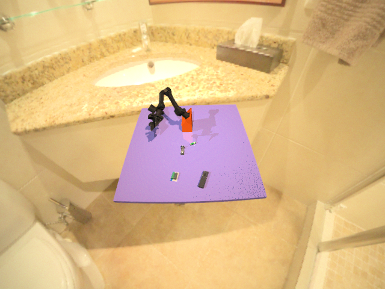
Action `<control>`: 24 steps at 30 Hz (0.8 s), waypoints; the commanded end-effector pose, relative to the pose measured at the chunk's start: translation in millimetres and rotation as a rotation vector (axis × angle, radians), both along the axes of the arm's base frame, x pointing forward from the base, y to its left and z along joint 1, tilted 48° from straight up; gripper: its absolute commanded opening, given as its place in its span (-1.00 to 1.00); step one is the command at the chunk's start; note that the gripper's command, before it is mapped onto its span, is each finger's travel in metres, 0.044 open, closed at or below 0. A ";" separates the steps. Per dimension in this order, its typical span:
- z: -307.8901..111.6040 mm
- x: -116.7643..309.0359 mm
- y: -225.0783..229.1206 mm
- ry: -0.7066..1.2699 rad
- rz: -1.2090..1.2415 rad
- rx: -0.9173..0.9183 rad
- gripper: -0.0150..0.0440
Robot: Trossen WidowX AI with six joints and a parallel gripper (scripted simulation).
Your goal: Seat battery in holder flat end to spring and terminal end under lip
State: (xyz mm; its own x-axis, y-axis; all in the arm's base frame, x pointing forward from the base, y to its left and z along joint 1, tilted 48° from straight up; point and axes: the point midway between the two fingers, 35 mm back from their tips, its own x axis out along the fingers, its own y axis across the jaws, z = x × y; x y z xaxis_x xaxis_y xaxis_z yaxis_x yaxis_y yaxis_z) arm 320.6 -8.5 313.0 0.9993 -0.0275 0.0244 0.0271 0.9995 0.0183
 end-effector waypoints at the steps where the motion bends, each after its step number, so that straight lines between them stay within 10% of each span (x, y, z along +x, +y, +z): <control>1: -2.8 1.7 0.3 0.011 -0.002 -0.009 0.78; 7: -97.3 39.6 12.4 0.372 0.000 -0.340 0.28; 24: -359.2 -19.4 35.0 1.360 0.705 -1.750 0.28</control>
State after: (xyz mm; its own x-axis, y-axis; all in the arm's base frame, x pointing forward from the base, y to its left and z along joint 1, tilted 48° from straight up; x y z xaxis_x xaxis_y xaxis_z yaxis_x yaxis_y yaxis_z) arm 318.4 29.0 -22.1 0.3796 -0.4165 -0.8261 -0.8927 0.0693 -0.4452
